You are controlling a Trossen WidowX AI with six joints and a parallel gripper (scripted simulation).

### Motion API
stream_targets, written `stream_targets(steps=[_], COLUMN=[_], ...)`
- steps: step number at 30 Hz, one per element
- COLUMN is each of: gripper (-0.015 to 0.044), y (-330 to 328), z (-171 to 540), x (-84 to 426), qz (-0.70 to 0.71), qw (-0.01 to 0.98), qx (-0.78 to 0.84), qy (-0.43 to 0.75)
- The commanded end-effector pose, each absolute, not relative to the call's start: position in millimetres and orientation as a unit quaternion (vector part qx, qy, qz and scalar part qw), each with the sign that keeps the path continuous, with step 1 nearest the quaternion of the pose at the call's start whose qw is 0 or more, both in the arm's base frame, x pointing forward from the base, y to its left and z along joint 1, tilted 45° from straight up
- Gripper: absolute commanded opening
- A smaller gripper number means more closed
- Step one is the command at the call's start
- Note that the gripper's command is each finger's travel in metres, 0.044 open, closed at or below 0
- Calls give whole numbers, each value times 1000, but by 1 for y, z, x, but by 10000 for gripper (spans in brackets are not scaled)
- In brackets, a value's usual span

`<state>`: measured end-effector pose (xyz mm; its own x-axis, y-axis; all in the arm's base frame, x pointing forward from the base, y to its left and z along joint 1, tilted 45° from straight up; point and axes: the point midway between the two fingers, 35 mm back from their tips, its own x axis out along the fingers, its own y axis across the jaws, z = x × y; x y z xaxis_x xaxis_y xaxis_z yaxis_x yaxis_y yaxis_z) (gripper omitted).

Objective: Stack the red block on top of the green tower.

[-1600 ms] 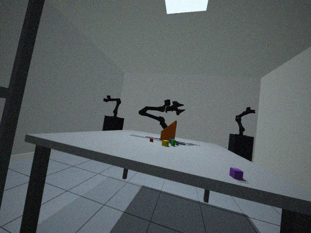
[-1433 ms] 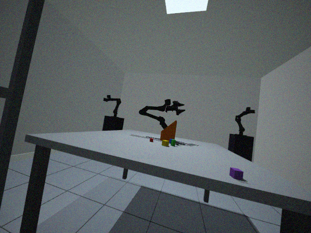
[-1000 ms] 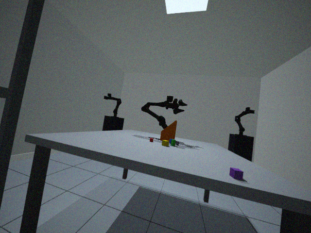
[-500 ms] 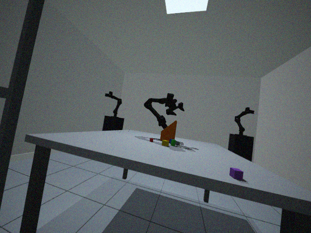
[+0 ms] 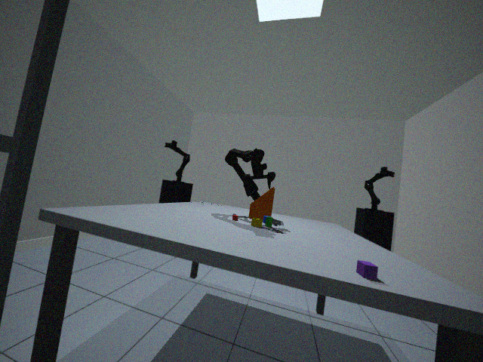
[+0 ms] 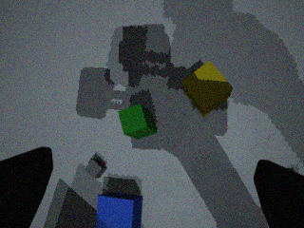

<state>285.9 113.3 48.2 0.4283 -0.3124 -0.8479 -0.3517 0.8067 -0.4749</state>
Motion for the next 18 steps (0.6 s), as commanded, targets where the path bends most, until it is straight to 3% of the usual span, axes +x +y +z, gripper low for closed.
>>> stream_targets(steps=[1, 14, 18], gripper=[440, 440, 440], y=[82, -32, -37], z=[49, 56, 57], x=[298, 318, 319], qz=[-23, -102, -104], qw=[754, 600, 591], qx=[-342, -425, -428], qy=[560, 670, 676])
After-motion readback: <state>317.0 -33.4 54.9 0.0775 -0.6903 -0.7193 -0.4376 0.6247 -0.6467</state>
